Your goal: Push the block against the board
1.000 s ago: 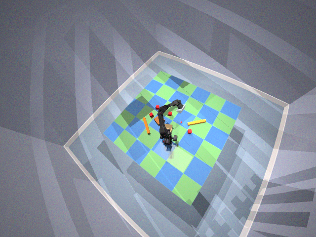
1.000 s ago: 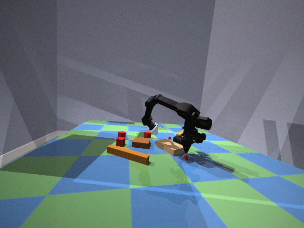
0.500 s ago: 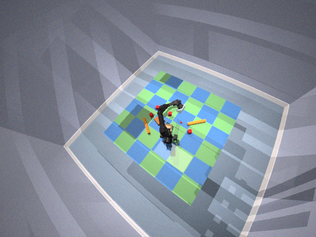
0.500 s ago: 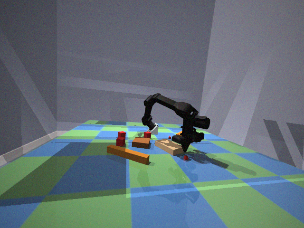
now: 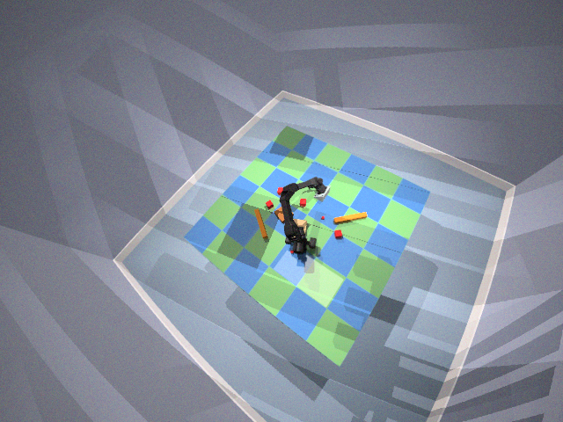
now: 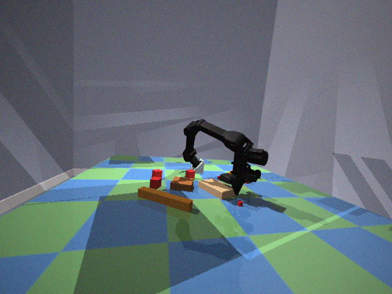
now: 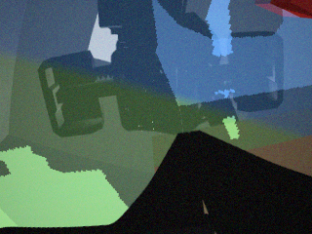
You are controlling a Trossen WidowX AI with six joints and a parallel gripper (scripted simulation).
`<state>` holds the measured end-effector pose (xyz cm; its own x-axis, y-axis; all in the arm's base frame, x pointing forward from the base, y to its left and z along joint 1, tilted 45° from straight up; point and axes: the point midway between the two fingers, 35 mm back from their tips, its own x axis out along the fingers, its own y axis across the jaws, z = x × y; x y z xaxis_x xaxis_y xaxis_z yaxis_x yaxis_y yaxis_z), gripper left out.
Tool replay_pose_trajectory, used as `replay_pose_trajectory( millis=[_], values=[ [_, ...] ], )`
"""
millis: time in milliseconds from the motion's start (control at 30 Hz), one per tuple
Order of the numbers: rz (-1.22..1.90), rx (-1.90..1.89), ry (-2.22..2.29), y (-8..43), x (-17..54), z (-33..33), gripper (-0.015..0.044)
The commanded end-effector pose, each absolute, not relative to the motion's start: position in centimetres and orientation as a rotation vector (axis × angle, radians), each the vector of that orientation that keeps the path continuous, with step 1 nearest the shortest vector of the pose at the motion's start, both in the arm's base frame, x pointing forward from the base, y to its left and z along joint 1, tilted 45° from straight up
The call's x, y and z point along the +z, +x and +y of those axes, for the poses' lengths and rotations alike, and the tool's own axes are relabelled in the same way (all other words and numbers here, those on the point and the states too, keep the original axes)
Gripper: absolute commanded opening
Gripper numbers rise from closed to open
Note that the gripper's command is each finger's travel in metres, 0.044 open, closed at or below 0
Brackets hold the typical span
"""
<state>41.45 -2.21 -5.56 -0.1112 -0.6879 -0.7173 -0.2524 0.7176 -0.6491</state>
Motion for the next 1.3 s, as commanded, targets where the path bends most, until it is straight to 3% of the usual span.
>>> replay_pose_trajectory(
  millis=[0,1267],
  values=[
    [1.694,-0.438,-0.768,40.9,-5.5,-2.4,0.0],
    [1.695,-0.437,-0.768,38.3,-4.7,-2.7,0.0]
  ],
)
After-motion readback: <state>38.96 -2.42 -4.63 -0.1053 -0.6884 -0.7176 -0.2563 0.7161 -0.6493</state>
